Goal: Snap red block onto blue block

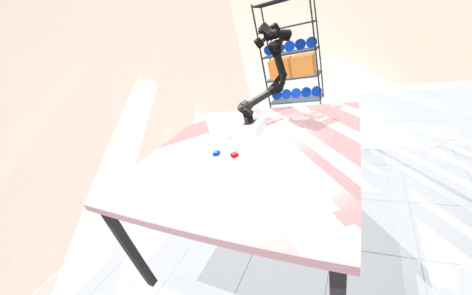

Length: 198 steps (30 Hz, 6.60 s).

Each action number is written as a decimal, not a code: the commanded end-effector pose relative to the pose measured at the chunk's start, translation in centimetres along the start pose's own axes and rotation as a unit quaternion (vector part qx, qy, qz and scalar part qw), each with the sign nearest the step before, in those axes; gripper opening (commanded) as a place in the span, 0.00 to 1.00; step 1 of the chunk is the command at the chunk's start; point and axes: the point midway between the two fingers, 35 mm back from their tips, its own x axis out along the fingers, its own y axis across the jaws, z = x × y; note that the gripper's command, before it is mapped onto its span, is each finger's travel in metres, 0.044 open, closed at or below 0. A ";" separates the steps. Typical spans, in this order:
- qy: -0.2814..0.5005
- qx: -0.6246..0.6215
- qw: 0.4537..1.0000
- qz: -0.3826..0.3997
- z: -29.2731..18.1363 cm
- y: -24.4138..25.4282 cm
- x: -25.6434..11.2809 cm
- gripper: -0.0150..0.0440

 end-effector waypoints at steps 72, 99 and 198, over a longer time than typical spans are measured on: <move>-0.099 -0.262 0.587 0.759 4.2 64.0 -35.7 1.00; 0.314 -0.398 0.574 0.643 -17.2 62.1 -39.7 1.00; 0.371 -0.342 0.610 0.611 -12.7 62.7 -37.3 0.25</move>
